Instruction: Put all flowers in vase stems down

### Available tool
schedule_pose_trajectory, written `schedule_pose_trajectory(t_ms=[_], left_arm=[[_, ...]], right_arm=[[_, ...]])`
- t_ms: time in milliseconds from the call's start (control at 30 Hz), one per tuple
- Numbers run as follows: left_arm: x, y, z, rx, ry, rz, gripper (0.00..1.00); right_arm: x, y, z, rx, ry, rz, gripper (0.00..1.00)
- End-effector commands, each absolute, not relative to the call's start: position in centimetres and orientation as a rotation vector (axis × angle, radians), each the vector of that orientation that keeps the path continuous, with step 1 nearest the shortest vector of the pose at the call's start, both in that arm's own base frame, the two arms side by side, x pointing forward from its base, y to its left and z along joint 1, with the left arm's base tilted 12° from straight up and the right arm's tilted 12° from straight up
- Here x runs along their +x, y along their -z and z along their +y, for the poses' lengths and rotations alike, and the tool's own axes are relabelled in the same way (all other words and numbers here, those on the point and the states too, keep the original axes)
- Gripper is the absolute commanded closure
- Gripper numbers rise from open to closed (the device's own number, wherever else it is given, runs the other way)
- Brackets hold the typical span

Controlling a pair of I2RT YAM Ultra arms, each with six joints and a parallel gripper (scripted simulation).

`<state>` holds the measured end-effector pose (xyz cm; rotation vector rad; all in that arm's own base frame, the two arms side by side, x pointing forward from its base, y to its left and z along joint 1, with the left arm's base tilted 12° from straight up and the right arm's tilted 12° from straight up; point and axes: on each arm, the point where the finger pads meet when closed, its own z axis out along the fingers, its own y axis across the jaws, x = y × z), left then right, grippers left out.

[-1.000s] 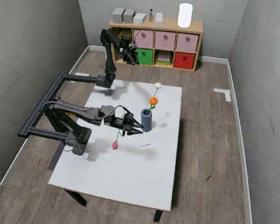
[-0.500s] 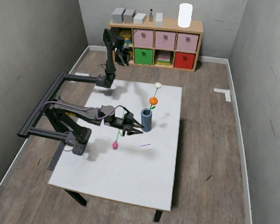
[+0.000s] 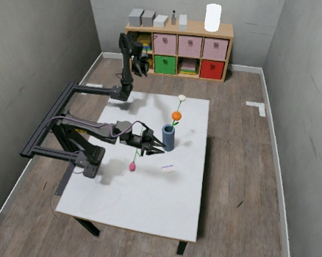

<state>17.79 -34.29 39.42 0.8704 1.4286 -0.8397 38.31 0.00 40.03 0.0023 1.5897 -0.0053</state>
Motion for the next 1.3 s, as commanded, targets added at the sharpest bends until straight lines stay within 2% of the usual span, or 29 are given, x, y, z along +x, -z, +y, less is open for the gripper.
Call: schedule_pose_trajectory(t_ms=[0, 533, 967, 1033, 1267], left_arm=[[17.6, -39.2, -34.8, 0.886, 0.832, 1.427, 0.7], [19.8, -32.4, -38.2, 1.025, 0.688, 1.573, 0.7], [22.2, -15.8, -40.5, 1.355, 0.369, 1.847, 0.7], [22.2, -15.8, -40.5, 1.355, 0.369, 1.847, 0.7], [22.0, -5.5, -38.9, 1.587, 0.159, 1.987, 0.7]], right_arm=[[38.3, -40.7, -0.1, 0.003, -0.003, 1.57, 0.7], [38.3, -40.7, -0.1, 0.003, -0.003, 1.57, 0.7], [38.3, -40.7, -0.1, 0.003, -0.003, 1.57, 0.7], [38.3, -40.7, -0.1, 0.003, -0.003, 1.57, 0.7], [38.3, -40.7, -0.1, 0.003, -0.003, 1.57, 0.7]])
